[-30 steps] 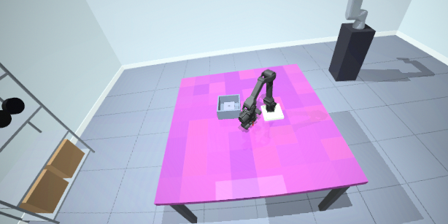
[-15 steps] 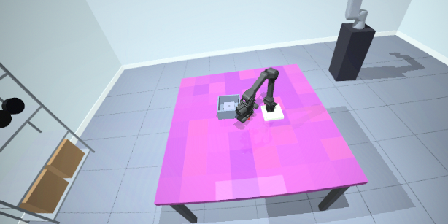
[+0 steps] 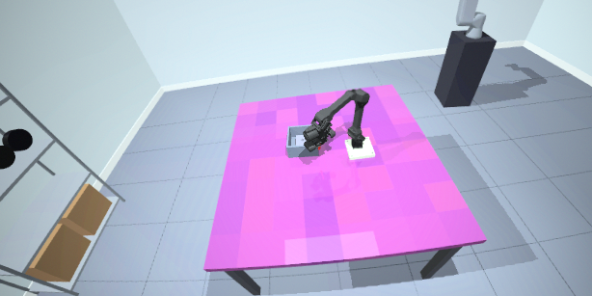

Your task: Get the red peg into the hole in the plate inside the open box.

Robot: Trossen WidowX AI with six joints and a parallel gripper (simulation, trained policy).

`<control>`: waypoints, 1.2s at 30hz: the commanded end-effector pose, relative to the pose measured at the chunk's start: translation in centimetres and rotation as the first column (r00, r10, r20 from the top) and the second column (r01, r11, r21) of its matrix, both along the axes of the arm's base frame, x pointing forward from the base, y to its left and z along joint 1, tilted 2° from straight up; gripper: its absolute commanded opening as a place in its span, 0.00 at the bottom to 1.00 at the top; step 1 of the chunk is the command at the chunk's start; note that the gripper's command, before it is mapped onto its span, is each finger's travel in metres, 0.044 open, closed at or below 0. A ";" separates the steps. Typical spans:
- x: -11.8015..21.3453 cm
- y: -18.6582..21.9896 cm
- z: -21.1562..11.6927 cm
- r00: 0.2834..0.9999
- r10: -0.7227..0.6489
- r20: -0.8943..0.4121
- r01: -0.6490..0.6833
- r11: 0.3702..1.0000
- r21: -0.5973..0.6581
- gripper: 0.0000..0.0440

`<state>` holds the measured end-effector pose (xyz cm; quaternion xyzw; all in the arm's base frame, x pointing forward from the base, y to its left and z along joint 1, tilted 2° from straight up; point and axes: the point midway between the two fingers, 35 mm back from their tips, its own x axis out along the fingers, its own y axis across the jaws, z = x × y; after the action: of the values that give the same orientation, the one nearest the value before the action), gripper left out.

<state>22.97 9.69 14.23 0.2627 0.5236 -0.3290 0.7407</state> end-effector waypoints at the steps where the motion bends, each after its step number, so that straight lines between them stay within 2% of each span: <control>1: 1.1 -0.8 0.6 0.999 -0.027 0.028 0.027 1.000 -0.005 0.00; 19: 7.1 -7.5 0.9 0.986 -0.137 0.098 0.142 0.989 -0.038 0.00; 36: 10.6 -12.1 -2.3 0.998 -0.050 0.039 0.052 0.998 -0.033 0.00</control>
<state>33.29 -2.17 12.37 0.2741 0.4897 -0.3602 0.7452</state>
